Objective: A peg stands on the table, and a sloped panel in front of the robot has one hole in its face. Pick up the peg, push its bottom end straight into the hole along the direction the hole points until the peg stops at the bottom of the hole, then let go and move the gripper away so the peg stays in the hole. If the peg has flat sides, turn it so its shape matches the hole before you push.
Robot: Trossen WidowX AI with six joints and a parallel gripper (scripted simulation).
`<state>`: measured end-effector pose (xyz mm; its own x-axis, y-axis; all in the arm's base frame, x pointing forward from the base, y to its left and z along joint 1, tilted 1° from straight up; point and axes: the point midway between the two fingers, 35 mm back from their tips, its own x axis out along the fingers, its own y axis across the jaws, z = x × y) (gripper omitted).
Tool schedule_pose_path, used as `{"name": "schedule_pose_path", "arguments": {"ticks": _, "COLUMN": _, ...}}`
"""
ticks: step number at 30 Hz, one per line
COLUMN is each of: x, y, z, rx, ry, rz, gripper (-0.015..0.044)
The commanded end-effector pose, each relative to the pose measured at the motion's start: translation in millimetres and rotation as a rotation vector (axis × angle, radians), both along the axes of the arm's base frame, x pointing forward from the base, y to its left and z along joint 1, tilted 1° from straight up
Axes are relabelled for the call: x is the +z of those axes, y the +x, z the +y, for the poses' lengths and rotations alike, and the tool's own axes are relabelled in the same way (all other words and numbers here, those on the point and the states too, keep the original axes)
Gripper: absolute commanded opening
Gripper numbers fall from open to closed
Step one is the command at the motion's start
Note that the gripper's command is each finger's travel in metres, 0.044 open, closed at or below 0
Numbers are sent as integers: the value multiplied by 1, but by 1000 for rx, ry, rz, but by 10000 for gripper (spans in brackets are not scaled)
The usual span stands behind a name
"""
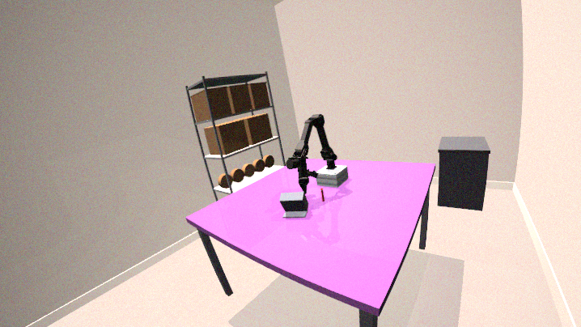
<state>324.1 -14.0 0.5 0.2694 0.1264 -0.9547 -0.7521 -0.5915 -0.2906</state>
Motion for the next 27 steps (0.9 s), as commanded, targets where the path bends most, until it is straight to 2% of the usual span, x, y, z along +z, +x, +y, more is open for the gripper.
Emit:
{"name": "schedule_pose_path", "arguments": {"ticks": 1, "x": 5, "y": 2, "z": 12, "rx": 70, "ry": -24, "rz": 16, "gripper": 440}}
{"name": "schedule_pose_path", "arguments": {"ticks": 27, "x": 43, "y": -12, "z": 97, "rx": 596, "ry": -184, "rz": 153, "gripper": 440}}
